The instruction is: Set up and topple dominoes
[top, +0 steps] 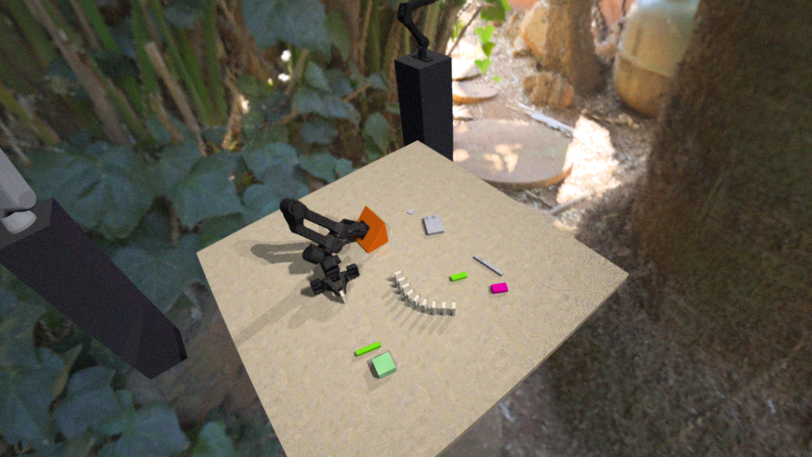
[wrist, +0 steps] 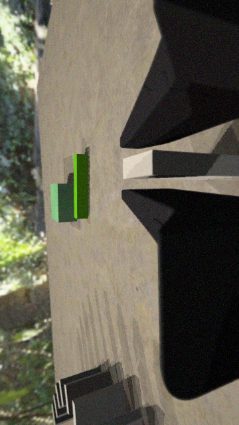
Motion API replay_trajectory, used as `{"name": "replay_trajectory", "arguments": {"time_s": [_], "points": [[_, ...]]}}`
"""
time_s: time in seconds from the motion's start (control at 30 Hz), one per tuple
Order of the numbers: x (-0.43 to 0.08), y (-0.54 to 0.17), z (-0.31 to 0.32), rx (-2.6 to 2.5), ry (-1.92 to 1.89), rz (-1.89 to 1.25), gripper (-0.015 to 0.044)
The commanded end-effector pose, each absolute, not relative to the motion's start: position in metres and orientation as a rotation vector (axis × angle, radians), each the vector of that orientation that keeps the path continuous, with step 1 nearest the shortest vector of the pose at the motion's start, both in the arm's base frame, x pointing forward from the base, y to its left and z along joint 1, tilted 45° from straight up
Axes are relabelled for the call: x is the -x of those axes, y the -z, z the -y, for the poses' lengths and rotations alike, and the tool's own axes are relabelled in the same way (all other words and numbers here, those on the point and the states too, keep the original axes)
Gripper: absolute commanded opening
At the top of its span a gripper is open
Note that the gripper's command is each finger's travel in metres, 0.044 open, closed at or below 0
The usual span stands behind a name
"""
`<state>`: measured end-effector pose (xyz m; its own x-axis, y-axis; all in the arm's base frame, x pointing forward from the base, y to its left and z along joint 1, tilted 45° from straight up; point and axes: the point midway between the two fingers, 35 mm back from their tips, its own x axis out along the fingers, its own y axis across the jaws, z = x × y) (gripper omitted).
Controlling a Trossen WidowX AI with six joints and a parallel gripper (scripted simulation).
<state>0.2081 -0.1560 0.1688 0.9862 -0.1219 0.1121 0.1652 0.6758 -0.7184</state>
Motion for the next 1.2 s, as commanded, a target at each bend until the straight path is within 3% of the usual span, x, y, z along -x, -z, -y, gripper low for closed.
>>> {"name": "replay_trajectory", "arguments": {"time_s": [0.0,0.33,0.97,1.17], "points": [[-0.208,-0.168,0.155,0.815,0.157,0.057,0.0184],[-0.208,-0.169,0.155,0.815,0.157,0.057,0.044],[-0.209,-0.206,0.121,0.812,0.162,0.057,0.044],[-0.248,-0.218,0.133,0.731,0.131,-0.034,0.044]]}}
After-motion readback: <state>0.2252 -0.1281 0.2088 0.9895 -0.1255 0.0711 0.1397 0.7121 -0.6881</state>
